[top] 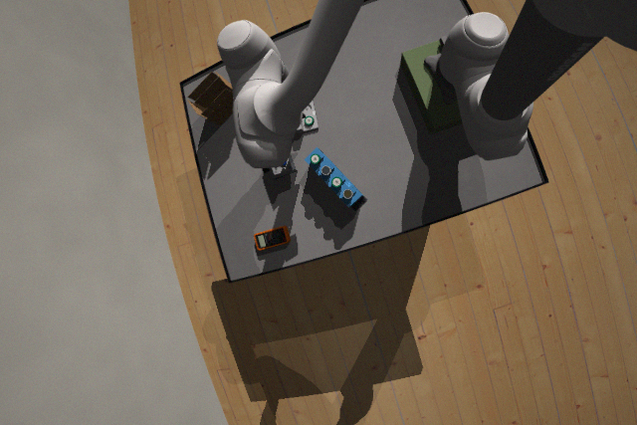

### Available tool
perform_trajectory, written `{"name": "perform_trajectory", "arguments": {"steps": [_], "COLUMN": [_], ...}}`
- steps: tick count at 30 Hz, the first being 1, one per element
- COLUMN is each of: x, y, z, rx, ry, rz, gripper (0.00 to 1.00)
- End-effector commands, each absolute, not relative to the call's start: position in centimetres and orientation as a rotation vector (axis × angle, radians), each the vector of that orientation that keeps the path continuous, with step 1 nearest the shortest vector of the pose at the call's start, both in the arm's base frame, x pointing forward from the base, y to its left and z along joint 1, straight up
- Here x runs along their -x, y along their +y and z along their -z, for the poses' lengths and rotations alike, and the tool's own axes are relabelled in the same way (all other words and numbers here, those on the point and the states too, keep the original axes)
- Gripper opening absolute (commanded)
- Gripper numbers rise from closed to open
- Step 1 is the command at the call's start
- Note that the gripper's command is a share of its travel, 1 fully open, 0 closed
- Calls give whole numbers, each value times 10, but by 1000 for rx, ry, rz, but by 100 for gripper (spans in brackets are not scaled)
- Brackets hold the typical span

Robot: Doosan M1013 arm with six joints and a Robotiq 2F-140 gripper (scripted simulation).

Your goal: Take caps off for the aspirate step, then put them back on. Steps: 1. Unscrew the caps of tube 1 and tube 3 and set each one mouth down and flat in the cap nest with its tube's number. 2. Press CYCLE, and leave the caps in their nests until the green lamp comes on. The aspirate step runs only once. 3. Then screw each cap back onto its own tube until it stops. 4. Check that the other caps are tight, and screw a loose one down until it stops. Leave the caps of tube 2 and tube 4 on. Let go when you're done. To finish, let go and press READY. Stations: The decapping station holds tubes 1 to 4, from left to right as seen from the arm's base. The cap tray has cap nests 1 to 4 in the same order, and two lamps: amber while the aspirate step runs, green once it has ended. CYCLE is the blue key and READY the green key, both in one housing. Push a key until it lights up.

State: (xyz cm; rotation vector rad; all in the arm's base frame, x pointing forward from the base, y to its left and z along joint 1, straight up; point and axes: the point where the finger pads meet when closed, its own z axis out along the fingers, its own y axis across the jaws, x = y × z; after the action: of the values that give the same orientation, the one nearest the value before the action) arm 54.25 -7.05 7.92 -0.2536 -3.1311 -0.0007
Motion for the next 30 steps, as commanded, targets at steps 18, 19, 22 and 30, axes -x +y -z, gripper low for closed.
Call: {"name": "perform_trajectory", "arguments": {"steps": [18, 19, 22, 30], "x": [-543, -543, -543, -543], "y": [-70, -70, -70, -70], "z": [9, 14, 29, 34], "rx": [254, 254, 254, 254], "ry": [-3132, -3132, -3132, -3132], "rz": [1, 1, 1, 1], "gripper": [36, 36, 36, 36]}}
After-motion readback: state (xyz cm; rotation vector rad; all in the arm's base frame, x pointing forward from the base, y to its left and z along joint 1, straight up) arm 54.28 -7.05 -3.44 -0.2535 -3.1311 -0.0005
